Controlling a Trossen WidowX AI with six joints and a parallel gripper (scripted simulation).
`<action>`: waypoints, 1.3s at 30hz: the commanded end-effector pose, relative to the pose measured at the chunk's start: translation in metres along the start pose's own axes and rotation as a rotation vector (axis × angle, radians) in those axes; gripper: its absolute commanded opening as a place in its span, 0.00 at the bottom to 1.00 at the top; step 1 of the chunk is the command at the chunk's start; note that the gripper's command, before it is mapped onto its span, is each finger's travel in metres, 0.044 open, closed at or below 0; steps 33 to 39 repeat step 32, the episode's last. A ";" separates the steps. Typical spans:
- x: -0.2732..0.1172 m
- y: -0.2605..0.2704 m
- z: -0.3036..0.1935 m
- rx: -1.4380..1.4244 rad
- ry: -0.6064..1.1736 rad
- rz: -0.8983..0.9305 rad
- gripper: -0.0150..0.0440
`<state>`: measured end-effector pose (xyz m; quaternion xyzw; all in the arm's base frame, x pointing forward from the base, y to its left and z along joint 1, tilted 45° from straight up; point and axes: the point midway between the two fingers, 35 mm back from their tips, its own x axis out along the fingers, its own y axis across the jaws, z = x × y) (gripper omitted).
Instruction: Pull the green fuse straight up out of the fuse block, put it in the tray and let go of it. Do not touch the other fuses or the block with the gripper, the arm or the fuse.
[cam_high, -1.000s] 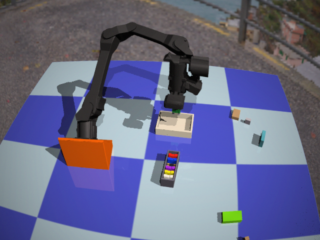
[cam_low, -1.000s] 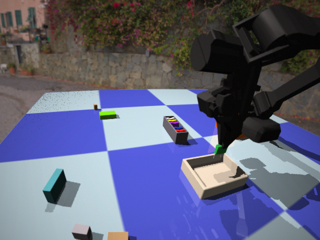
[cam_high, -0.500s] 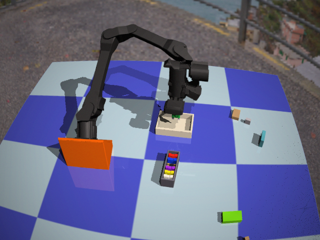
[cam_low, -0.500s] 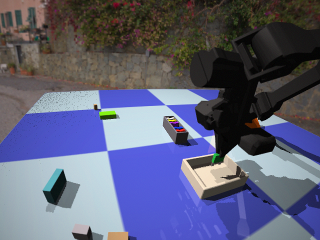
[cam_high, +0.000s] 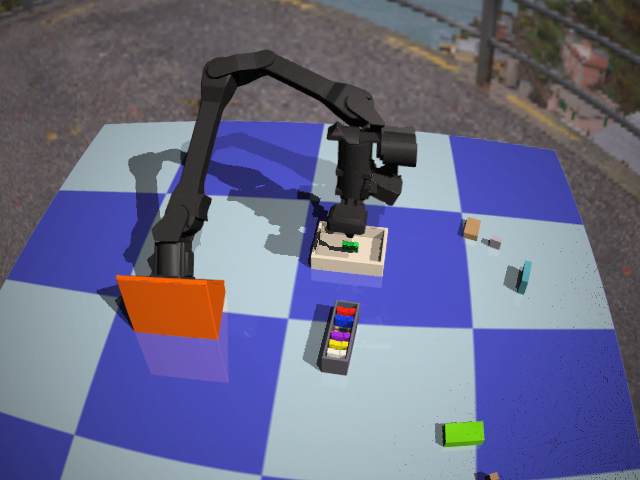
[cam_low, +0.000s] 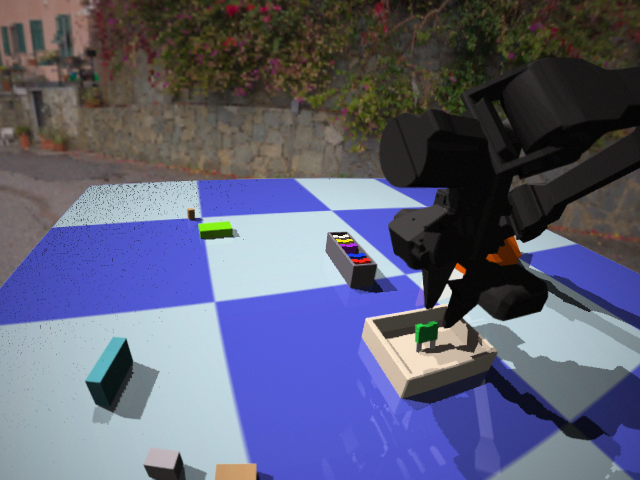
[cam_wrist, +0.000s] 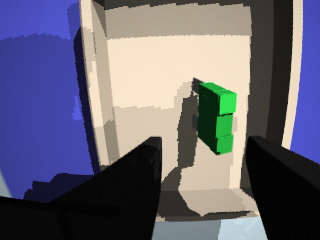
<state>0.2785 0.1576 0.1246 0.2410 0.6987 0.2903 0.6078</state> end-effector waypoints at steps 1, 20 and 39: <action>0.000 0.000 0.000 -0.002 0.000 0.000 0.70; -0.036 0.000 -0.001 0.006 0.001 0.006 0.81; -0.036 0.000 -0.001 0.006 0.001 0.006 0.81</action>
